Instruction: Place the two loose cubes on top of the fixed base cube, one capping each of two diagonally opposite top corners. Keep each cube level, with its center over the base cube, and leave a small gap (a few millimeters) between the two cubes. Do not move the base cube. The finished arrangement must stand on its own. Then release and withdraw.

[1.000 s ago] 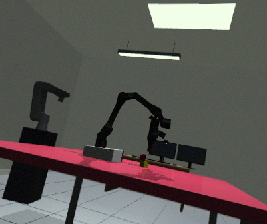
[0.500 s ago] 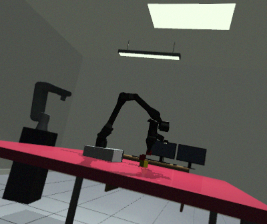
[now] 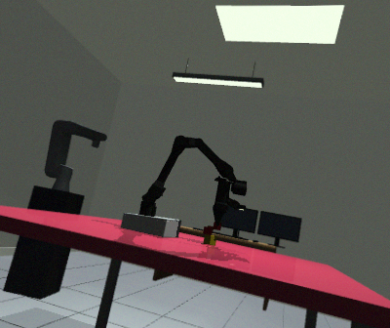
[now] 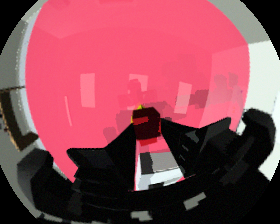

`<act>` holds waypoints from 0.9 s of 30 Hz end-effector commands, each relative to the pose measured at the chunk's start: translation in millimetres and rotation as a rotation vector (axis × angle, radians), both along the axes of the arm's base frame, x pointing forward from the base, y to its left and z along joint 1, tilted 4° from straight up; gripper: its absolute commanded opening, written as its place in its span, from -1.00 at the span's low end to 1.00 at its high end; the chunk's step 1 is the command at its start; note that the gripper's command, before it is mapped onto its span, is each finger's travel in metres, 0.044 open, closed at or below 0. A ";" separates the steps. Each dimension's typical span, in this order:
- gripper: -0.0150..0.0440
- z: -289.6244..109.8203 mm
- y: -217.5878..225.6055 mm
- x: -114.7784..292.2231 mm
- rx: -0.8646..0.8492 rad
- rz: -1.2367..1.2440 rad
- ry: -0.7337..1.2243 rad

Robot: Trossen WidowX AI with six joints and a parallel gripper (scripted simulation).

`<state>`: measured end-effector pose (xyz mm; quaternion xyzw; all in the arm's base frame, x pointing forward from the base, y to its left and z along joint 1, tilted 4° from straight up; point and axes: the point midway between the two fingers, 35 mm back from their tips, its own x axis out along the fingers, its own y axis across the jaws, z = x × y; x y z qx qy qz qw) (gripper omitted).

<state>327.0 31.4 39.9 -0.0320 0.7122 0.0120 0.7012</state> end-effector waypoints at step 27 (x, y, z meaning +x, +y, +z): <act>-0.14 -25.7 -0.9 -0.9 0.002 -0.010 0.011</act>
